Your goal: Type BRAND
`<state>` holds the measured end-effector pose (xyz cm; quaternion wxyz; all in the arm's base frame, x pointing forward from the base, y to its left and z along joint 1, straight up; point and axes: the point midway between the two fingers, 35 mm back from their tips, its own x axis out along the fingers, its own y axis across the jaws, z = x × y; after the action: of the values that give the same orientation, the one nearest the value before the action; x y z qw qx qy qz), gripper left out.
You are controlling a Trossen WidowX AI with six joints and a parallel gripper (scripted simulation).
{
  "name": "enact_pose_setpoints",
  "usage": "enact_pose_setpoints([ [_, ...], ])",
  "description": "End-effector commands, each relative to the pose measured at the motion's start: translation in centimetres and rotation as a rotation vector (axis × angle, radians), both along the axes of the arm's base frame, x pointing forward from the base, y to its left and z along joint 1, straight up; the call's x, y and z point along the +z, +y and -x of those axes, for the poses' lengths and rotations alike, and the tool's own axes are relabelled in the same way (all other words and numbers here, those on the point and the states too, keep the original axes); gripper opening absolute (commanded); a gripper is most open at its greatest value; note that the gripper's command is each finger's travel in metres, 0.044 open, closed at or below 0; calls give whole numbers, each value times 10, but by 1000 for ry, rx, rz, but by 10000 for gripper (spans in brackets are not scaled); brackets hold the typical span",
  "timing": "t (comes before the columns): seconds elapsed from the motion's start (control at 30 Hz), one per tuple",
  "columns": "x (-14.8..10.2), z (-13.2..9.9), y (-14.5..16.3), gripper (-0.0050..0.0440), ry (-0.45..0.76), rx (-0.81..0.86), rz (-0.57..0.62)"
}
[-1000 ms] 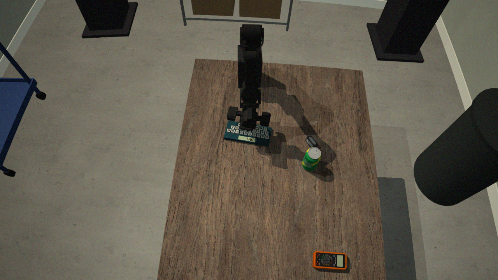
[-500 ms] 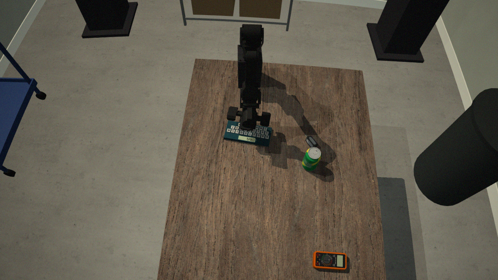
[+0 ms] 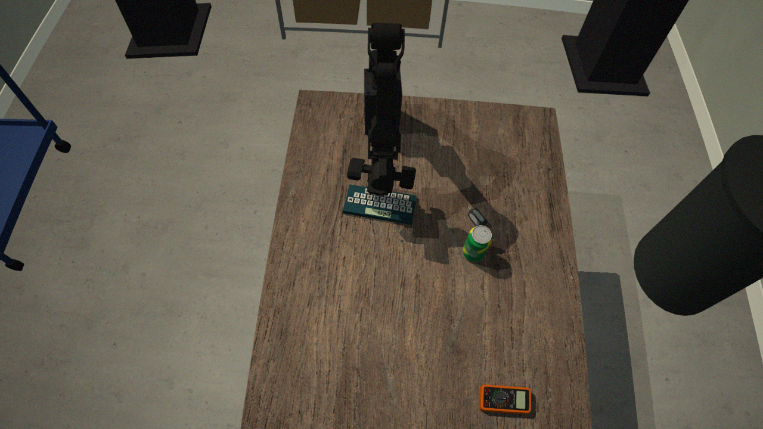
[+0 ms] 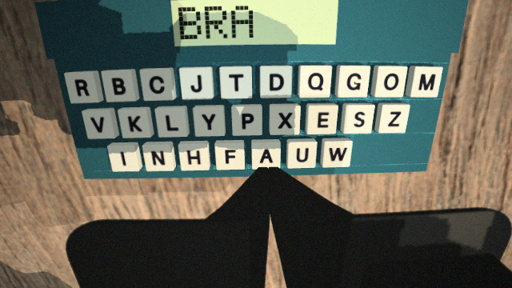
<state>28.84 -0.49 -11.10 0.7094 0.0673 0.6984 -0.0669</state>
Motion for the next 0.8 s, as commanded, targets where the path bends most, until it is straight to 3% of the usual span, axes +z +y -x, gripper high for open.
enact_pose_setpoints([
  [0.0, 2, -8, 13, -50, -10, 3, 1],
  [0.17, 3, -13, 58, -50, -2, -1, -3],
  [0.77, -18, -14, 59, -50, -5, -2, -2],
])
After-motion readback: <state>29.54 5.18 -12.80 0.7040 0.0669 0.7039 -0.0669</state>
